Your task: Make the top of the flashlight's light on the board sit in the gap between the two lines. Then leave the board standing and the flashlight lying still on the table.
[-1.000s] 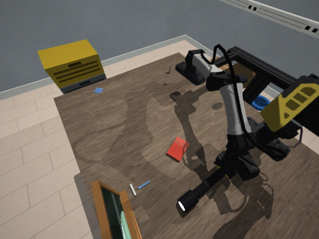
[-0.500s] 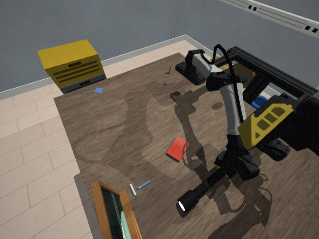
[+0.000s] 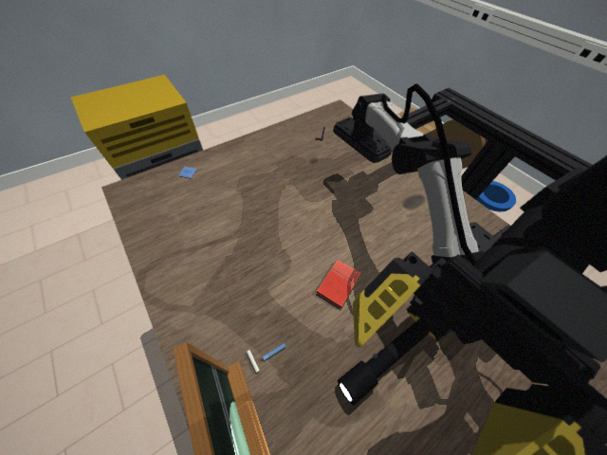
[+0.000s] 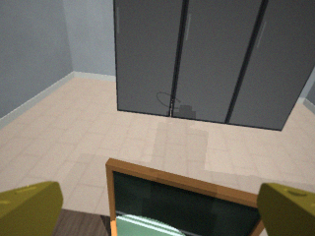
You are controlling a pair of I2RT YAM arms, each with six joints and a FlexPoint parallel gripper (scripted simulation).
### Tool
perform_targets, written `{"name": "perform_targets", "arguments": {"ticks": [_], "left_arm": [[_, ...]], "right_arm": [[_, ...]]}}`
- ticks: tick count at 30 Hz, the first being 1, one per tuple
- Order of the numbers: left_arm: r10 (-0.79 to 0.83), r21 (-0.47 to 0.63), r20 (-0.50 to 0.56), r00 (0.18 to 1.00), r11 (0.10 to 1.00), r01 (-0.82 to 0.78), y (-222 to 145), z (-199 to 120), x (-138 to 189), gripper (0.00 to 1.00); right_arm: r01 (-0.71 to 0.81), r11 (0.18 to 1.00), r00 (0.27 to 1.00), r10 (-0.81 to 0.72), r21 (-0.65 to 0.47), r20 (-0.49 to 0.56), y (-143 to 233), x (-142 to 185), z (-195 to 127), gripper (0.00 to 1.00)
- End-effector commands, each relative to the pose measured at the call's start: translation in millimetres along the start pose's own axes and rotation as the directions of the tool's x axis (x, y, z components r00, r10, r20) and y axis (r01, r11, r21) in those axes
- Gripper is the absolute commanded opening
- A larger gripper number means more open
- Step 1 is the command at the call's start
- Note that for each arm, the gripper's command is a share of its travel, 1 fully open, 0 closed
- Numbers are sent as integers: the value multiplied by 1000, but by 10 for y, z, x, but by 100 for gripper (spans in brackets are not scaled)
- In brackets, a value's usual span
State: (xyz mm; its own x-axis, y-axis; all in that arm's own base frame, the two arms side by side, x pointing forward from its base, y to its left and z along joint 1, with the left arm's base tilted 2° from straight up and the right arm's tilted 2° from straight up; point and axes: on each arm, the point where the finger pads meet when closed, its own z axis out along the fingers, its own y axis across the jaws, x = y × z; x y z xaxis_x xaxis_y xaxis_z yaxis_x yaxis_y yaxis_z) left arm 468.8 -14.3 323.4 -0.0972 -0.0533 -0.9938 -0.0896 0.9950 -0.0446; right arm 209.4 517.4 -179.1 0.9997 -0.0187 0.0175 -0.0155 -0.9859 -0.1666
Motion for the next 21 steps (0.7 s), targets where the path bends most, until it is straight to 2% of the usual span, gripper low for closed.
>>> {"name": "perform_targets", "arguments": {"ticks": [1, 8, 12, 21], "left_arm": [[-23, -31, 26, 999, 999, 24, -67, 194, 28, 100], [-32, -68, -15, 999, 997, 31, -185, 499, 456, 100], [-33, -76, -25, 999, 997, 31, -216, 574, 570, 100], [-36, -122, -77, 996, 992, 27, -381, 846, 1206, 100]], "right_arm": [[21, 997, 1000, -20, 69, -12, -242, -13, -195, 30], [21, 997, 1000, -20, 69, -12, -242, -13, -195, 30], [21, 997, 1000, -20, 69, -12, -242, -13, -195, 30], [21, 997, 1000, -20, 69, -12, -242, -13, -195, 30]]}}
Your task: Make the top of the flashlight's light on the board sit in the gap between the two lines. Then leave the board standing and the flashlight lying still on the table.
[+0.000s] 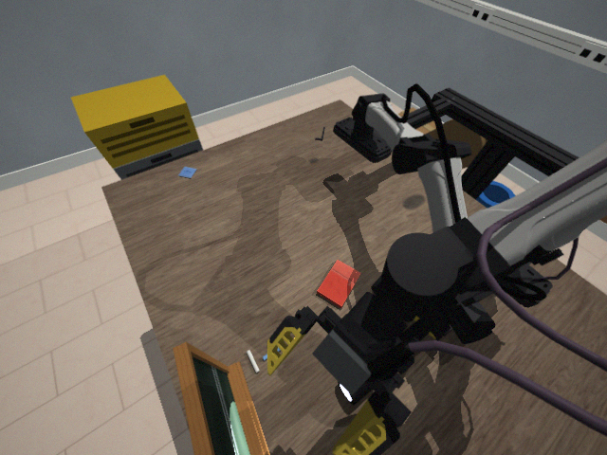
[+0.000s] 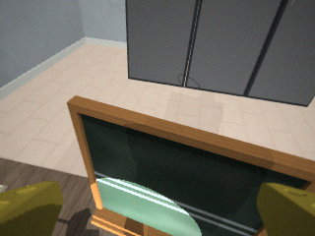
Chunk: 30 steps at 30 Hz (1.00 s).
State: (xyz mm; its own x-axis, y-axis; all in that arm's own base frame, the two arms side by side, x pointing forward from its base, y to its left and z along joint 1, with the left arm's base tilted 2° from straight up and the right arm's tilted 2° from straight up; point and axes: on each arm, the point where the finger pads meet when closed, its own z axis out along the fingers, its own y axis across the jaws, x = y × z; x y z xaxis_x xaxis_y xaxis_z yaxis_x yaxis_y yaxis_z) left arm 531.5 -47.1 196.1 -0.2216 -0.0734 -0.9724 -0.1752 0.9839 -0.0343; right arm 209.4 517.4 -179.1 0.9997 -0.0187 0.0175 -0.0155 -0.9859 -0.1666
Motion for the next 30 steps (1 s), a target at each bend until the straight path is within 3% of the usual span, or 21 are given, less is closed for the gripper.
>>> {"name": "perform_targets", "arguments": {"ticks": [1, 7, 21, 29, 30], "left_arm": [[-30, -37, 41, 999, 999, 31, -83, 145, 44, 100], [-31, -60, 26, 999, 998, 32, -139, 244, 297, 100], [-12, -131, -39, 999, 991, 7, -339, 472, 1355, 100], [-5, -137, -49, 999, 991, -2, -381, 489, 1576, 100], [-3, -131, -29, 1000, 991, 0, -394, 484, 1444, 100]], "right_arm": [[21, 997, 1000, -20, 69, -12, -242, -13, -195, 30], [21, 997, 1000, -20, 69, -12, -242, -13, -195, 30], [21, 997, 1000, -20, 69, -12, -242, -13, -195, 30], [21, 997, 1000, -20, 69, -12, -242, -13, -195, 30], [21, 997, 1000, -20, 69, -12, -242, -13, -195, 30]]}}
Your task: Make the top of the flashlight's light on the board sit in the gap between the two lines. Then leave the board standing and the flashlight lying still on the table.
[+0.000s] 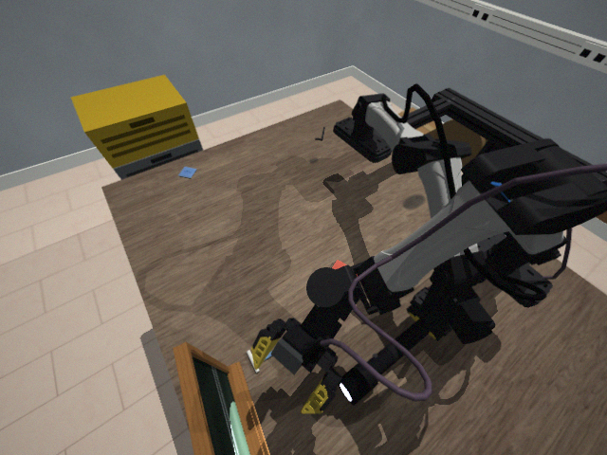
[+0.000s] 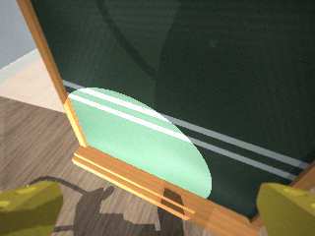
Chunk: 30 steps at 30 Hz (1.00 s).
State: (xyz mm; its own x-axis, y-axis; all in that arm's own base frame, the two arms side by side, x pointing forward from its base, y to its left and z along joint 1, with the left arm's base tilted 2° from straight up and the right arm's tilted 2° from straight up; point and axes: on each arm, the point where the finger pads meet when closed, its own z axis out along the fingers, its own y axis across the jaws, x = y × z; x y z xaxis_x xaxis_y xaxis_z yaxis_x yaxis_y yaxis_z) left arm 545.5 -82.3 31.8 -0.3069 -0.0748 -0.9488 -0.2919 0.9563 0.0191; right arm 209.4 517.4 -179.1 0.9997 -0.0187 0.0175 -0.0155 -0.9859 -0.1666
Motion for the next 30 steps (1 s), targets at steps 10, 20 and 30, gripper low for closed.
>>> {"name": "perform_targets", "arguments": {"ticks": [10, 20, 30], "left_arm": [[7, 1, -3, 1000, 1000, -7, -31, 22, 41, 100], [-36, 1, 48, 998, 999, 36, -16, -47, -249, 100], [-12, -9, 11, 1000, 1000, 12, 16, -24, -68, 100]], "right_arm": [[21, 997, 1000, -20, 69, -12, -242, -13, -195, 30], [21, 997, 1000, -20, 69, -12, -242, -13, -195, 30], [21, 997, 1000, -20, 69, -12, -242, -13, -195, 30]]}}
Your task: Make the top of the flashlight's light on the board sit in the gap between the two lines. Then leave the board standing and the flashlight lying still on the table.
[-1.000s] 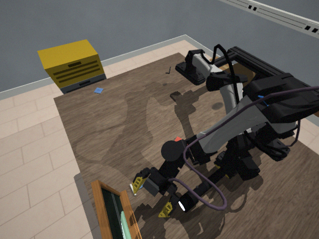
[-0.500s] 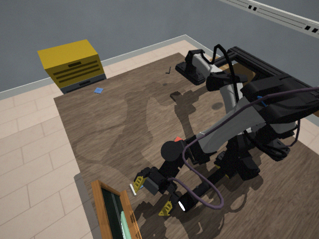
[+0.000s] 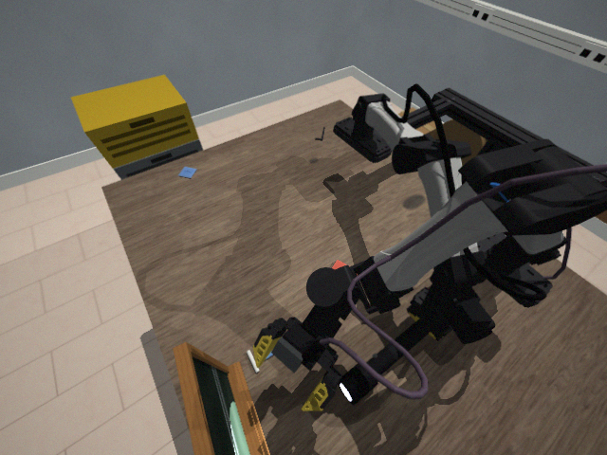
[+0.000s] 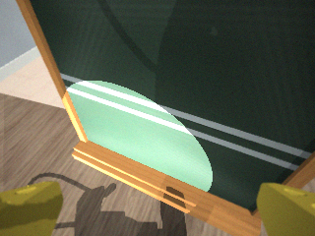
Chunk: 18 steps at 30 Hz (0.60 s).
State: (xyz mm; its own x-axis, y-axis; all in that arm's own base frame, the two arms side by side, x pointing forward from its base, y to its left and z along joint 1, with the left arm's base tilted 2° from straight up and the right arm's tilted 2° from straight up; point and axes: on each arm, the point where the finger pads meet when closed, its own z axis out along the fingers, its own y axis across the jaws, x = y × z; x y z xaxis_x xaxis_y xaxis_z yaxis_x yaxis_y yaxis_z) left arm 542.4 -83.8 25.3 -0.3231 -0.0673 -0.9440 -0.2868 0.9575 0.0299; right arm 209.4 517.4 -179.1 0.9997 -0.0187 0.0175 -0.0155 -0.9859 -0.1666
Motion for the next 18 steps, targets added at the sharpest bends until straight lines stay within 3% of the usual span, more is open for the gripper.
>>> {"name": "perform_targets", "arguments": {"ticks": [1, 18], "left_arm": [[-25, -10, 27, 999, 1000, 25, 24, -17, -146, 100], [-29, -8, 34, 999, 1000, 29, 35, -48, -169, 100]], "right_arm": [[21, 997, 1000, -20, 69, -12, -242, -13, -195, 30], [21, 997, 1000, -20, 69, -12, -242, -13, -195, 30]]}}
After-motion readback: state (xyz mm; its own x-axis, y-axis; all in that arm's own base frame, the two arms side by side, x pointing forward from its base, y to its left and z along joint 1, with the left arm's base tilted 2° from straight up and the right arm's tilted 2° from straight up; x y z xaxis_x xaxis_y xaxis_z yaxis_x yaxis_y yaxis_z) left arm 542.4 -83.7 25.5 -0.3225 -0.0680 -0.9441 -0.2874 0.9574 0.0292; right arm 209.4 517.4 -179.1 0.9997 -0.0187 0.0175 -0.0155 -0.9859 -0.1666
